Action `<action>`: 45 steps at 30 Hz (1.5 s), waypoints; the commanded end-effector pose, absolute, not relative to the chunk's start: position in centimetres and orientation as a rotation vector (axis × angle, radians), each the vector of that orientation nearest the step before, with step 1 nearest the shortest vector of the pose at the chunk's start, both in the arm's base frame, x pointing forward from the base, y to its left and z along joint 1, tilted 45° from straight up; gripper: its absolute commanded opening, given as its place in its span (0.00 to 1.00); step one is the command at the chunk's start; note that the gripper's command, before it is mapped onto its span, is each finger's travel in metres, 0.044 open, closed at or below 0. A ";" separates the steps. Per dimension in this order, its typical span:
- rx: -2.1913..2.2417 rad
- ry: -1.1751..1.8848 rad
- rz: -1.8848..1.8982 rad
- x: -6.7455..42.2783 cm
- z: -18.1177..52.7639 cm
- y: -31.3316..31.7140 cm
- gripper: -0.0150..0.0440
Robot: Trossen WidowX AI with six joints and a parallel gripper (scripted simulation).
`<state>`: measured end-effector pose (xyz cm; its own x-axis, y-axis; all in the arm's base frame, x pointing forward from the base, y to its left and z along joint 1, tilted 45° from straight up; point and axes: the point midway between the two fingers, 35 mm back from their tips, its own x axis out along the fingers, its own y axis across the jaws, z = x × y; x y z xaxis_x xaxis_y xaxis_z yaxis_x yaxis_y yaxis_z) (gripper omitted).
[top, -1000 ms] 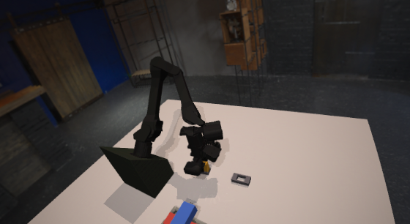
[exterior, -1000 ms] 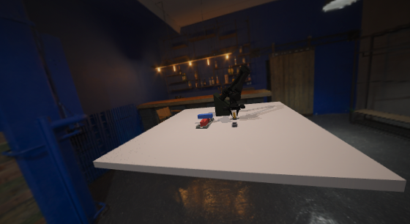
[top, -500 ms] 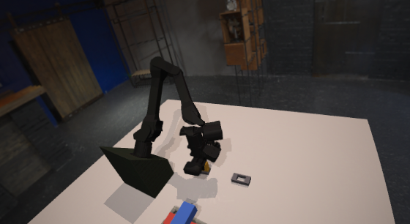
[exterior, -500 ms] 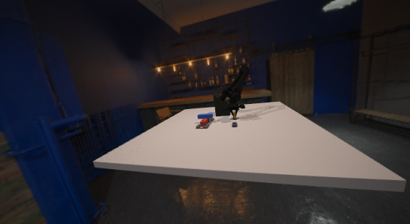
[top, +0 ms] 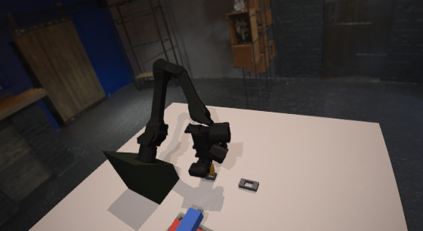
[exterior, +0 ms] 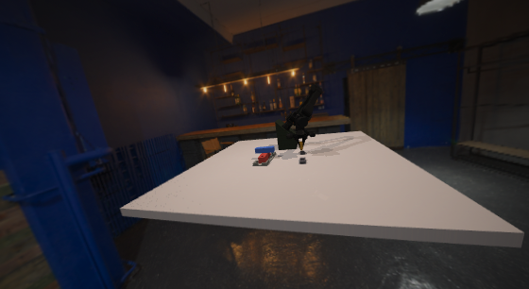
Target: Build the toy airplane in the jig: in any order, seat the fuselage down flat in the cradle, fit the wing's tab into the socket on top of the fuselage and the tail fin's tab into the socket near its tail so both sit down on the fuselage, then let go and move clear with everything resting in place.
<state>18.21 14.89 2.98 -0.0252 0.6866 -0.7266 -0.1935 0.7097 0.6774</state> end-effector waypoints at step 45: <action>0.504 1.431 0.707 20.0 10.2 6.7 0.25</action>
